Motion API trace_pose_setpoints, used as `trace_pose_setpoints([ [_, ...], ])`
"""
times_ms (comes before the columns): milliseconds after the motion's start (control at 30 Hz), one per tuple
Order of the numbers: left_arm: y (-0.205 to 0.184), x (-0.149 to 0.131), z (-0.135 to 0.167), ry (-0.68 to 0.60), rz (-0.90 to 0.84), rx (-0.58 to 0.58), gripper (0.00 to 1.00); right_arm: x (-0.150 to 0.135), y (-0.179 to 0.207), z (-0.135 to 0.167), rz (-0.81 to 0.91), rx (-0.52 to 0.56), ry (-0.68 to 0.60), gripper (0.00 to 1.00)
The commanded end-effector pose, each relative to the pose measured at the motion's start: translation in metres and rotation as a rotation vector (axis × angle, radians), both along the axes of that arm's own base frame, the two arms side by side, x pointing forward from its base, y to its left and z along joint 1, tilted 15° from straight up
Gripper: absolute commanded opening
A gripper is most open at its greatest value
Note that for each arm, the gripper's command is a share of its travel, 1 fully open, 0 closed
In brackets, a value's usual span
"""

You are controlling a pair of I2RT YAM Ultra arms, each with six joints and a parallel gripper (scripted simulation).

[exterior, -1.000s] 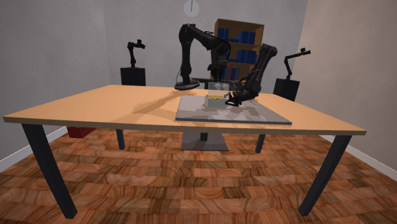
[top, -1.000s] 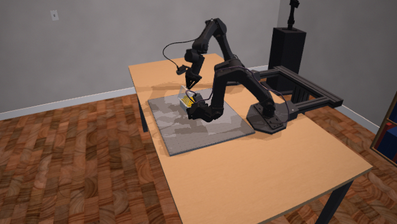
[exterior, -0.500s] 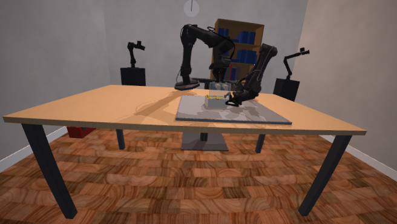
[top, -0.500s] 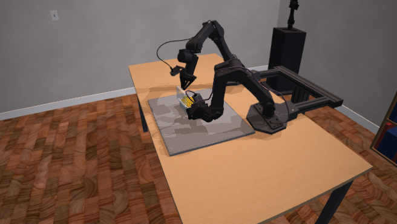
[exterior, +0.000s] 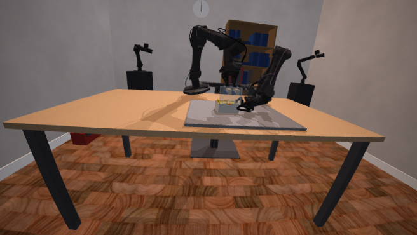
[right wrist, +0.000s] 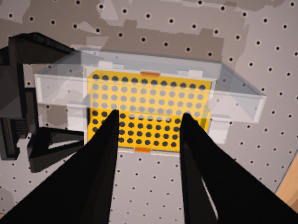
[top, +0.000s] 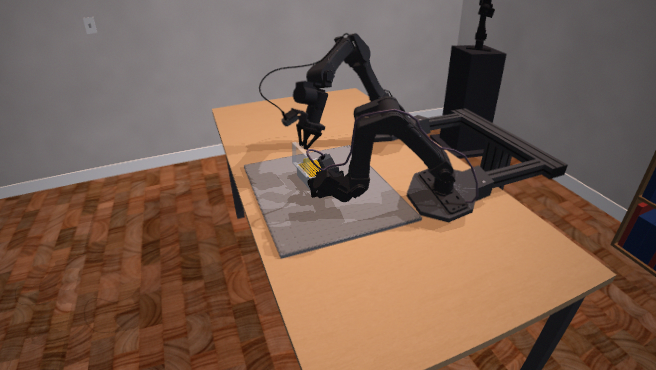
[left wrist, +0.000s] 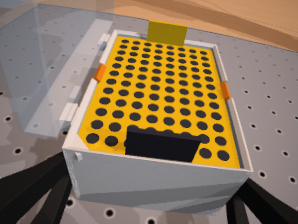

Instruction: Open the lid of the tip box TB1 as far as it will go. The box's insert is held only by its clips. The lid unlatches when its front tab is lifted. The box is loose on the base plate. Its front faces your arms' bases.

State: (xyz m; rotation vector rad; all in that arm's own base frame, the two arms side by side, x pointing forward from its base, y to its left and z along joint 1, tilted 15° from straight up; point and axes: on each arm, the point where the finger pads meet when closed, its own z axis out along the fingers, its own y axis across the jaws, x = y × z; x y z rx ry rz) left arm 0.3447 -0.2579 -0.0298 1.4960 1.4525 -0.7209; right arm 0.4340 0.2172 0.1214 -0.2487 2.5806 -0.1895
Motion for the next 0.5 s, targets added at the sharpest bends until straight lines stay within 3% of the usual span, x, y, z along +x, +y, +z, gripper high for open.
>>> trace_pose_setpoints([
  [0,-0.001,0.001,0.0,0.001,-0.011,-0.006,0.84,0.004,0.003,0.012,0.005,0.001,-0.021,0.39],
  [467,-0.001,0.001,0.0,0.001,-0.011,-0.006,0.84,0.001,0.009,0.044,0.003,0.038,-0.086,0.39],
])
